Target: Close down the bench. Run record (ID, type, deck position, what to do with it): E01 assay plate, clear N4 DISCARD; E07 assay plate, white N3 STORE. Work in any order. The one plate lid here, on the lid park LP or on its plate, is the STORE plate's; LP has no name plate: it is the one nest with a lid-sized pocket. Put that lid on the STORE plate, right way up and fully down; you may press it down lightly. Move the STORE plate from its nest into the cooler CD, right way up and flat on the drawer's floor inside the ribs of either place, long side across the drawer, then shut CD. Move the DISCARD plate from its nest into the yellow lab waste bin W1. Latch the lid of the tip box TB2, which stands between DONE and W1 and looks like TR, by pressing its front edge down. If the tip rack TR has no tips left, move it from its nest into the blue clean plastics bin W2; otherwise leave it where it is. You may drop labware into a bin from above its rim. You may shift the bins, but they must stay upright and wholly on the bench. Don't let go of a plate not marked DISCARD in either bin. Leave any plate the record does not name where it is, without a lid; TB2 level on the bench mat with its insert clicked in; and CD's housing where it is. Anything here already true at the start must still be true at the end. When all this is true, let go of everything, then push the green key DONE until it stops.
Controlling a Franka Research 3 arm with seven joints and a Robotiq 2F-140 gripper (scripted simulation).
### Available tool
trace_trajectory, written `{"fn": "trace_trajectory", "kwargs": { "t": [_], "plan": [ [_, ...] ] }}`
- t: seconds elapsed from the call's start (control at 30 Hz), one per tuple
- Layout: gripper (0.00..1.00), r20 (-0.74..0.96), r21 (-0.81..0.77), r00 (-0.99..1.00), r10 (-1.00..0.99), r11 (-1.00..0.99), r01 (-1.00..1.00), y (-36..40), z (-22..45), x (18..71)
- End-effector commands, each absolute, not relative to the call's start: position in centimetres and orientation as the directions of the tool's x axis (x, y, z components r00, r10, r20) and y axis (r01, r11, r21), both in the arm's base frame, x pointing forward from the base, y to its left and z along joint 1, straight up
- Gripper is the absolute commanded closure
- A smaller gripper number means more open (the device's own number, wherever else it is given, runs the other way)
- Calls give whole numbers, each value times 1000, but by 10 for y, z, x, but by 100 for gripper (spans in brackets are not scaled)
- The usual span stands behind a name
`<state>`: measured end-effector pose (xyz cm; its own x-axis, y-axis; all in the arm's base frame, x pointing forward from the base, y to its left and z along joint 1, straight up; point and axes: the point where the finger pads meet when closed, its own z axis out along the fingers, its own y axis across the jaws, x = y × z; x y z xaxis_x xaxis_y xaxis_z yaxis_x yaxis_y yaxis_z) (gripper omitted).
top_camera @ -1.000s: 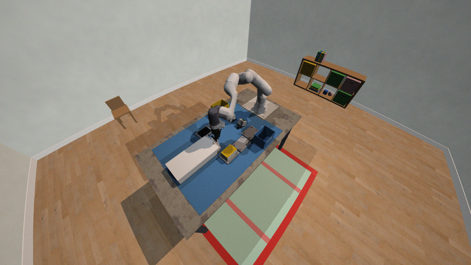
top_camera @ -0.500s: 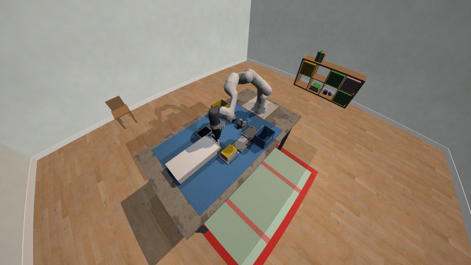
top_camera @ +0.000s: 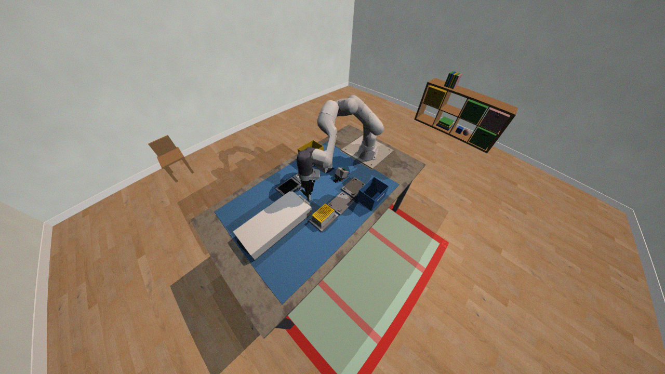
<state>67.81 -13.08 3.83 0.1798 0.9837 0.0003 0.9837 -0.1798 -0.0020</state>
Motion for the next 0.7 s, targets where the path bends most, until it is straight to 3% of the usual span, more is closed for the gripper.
{"fn": "trace_trajectory", "kwargs": {
  "t": [0.0,0.67],
  "plan": [
    [100,5,7,189,982,-189,982,-130,40,677],
    [100,5,7,189,982,-189,982,-125,40,653]
  ]
}}
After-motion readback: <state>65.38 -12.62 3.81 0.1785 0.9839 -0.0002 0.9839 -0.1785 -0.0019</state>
